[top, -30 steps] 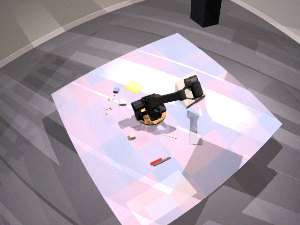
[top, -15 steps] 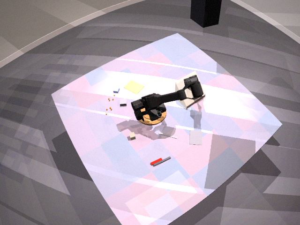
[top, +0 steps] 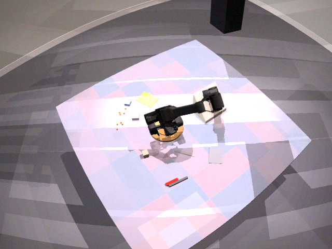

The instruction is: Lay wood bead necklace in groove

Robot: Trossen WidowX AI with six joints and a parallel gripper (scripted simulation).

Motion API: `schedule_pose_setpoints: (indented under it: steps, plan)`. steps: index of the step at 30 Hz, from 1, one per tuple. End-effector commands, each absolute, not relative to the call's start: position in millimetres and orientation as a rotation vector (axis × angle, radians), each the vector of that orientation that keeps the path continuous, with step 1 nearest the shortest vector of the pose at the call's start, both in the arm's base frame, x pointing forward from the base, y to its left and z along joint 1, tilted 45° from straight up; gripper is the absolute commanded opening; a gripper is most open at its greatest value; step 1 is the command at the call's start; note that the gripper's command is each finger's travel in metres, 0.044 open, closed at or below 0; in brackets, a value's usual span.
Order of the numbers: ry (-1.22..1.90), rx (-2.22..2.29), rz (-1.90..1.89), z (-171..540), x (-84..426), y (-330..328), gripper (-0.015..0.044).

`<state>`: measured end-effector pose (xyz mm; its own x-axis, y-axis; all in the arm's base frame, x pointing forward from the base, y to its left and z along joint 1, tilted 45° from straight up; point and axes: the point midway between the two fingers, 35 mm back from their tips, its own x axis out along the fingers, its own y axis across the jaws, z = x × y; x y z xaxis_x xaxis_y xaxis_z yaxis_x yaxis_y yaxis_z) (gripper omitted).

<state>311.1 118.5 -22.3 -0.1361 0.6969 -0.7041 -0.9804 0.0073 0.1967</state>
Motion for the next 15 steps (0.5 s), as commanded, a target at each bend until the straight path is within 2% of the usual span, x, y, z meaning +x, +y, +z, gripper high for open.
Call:
schedule_pose_setpoints:
  steps: [1, 7, 15]
  plan:
    - [0.79, -0.47, 1.52, -12, 316, 99, 0.0282]
    - [0.795, -0.465, 1.517, -13, 315, 98, 0.0125]
    - [0.784, -0.472, 1.509, -16, 318, 101, 0.012]
